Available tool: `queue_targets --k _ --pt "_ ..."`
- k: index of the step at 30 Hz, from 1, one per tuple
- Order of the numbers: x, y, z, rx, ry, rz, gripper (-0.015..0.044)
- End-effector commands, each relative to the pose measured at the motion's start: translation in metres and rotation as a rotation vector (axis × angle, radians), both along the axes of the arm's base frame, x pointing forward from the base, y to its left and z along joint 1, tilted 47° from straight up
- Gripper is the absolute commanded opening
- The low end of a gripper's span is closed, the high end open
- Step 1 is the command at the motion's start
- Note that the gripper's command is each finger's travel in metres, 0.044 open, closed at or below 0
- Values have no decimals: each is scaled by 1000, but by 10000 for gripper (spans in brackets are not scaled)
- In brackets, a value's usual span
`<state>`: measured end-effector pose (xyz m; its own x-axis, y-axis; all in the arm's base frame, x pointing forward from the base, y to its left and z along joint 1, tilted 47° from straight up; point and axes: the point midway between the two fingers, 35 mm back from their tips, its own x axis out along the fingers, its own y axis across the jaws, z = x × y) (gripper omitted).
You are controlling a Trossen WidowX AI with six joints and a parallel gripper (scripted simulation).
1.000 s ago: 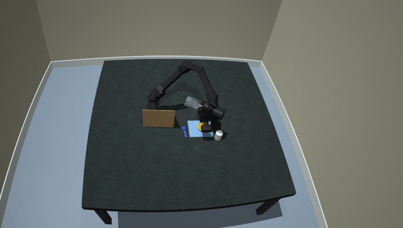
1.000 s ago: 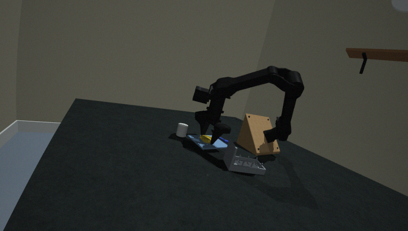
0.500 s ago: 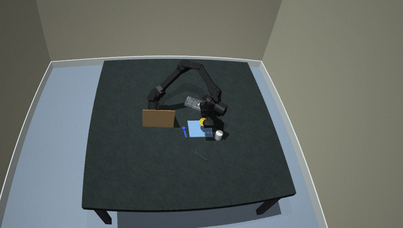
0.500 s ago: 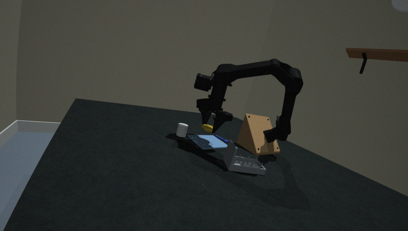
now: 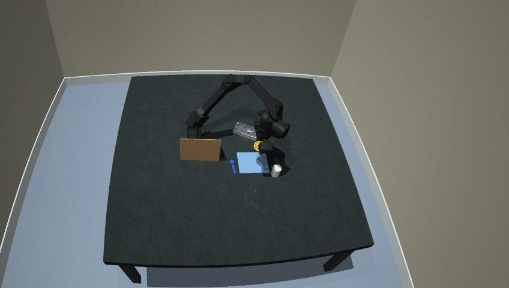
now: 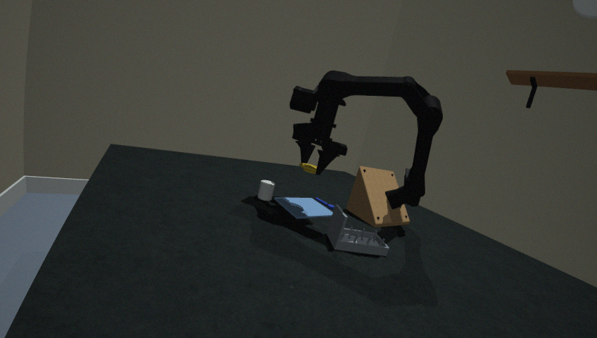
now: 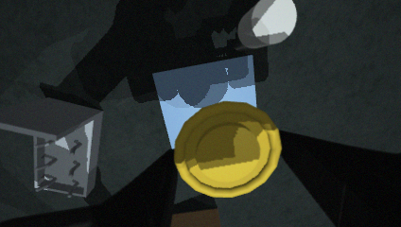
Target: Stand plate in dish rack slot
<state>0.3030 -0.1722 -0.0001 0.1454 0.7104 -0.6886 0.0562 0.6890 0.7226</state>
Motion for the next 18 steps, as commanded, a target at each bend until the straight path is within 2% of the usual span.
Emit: queue_targets --k 1,18 --pt "0 6 12 8 57 -46 0" --pt "-8 62 84 87 476 -454 0"
